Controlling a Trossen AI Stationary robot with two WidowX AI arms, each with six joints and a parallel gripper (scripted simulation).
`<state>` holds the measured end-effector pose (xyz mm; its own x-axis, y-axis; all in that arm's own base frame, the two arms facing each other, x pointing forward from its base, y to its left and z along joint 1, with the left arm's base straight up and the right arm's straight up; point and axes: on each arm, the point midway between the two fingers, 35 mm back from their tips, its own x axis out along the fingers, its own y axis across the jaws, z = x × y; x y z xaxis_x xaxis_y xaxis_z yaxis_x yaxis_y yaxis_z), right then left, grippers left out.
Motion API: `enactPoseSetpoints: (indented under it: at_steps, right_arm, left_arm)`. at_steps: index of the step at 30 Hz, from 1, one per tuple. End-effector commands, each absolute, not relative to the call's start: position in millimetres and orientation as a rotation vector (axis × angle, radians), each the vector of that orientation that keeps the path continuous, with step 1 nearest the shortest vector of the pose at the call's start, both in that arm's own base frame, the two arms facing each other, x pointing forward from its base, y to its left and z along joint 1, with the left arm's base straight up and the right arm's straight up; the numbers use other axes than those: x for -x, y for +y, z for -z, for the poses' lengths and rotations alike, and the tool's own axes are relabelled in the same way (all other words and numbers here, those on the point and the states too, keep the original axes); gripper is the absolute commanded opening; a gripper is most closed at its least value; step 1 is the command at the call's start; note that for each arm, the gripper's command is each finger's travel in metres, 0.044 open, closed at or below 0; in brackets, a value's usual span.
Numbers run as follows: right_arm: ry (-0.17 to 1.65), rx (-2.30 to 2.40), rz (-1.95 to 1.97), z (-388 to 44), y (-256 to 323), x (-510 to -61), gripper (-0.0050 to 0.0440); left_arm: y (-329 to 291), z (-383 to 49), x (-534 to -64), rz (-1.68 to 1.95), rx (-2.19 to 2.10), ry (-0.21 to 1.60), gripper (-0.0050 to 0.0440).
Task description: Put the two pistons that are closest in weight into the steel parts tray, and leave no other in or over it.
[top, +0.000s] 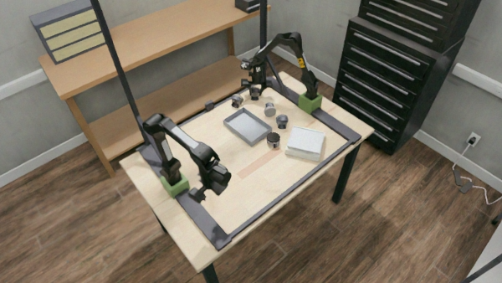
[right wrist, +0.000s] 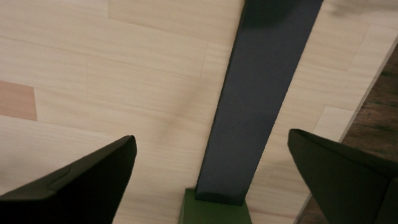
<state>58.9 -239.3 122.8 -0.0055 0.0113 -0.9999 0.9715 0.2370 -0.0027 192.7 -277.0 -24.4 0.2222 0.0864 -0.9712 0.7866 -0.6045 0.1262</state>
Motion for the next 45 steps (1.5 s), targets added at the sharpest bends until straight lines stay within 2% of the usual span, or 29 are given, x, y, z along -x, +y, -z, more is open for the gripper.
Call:
enactPoseSetpoints:
  at_steps: [1, 27, 28, 45]
  right_arm:
    - [1.299, -1.013, 1.034, -131.3, -244.4, -61.3, 0.04]
    - [1.299, -1.013, 1.034, -131.3, -244.4, -61.3, 0.04]
    - [1.299, -1.013, 1.034, -131.3, -244.4, -61.3, 0.04]
    - [1.299, -1.013, 1.034, -131.3, -244.4, -61.3, 0.04]
  left_arm:
    - [-280.6, 16.7, -196.5, 1.414, -1.859, 0.782, 0.0255]
    - [-280.6, 16.7, -196.5, 1.414, -1.859, 0.782, 0.0255]
    - [-280.6, 16.7, -196.5, 1.414, -1.859, 0.782, 0.0378]
    - [-280.6, 16.7, -196.5, 1.414, -1.859, 0.782, 0.0378]
